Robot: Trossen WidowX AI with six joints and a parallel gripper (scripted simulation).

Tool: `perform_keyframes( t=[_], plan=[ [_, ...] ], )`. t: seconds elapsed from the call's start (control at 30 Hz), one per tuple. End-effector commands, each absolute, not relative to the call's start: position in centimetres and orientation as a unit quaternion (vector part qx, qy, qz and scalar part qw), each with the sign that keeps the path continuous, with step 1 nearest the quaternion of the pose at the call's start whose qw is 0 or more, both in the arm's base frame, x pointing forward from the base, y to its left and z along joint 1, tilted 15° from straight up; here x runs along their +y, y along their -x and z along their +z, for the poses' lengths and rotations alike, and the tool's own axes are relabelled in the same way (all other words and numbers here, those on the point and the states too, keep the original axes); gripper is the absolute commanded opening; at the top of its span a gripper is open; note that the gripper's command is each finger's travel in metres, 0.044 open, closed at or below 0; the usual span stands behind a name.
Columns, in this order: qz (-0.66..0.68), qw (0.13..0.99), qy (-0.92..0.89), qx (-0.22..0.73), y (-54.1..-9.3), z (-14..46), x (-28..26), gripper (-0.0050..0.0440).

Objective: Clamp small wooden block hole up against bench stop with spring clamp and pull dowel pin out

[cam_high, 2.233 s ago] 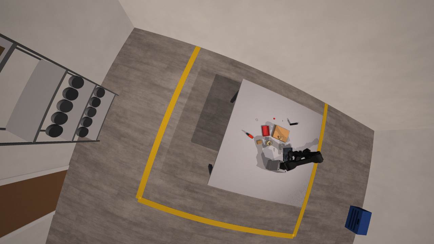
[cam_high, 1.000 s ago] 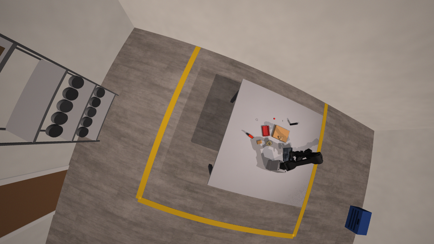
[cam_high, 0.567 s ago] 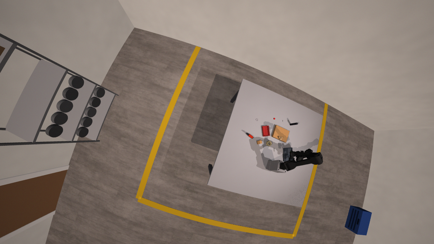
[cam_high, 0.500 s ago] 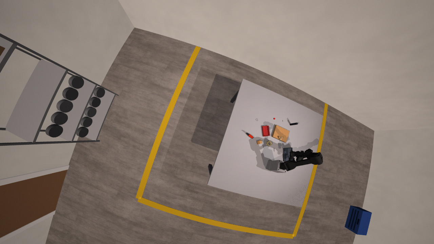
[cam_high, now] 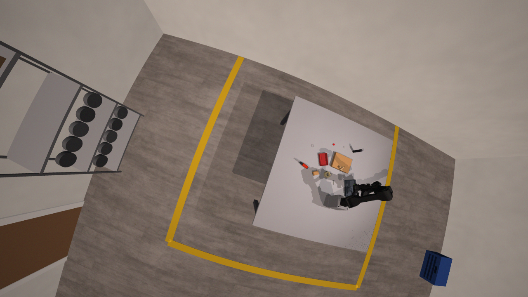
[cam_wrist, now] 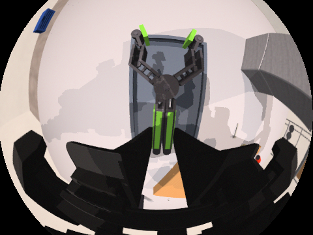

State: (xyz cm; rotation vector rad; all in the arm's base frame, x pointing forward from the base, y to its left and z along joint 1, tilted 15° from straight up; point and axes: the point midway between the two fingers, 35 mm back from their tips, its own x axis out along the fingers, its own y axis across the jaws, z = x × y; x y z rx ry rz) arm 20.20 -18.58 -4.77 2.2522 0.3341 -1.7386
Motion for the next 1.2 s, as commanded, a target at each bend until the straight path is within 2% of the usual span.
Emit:
perform_keyframes(
  t=[0.0,1.17],
  plan=[
    [-0.598,0.143,-0.781,0.113,-20.3,-4.2,-18.7,0.0],
    [-0.598,0.142,-0.781,0.113,-19.7,-2.4,-18.6,0.0]
  ],
)
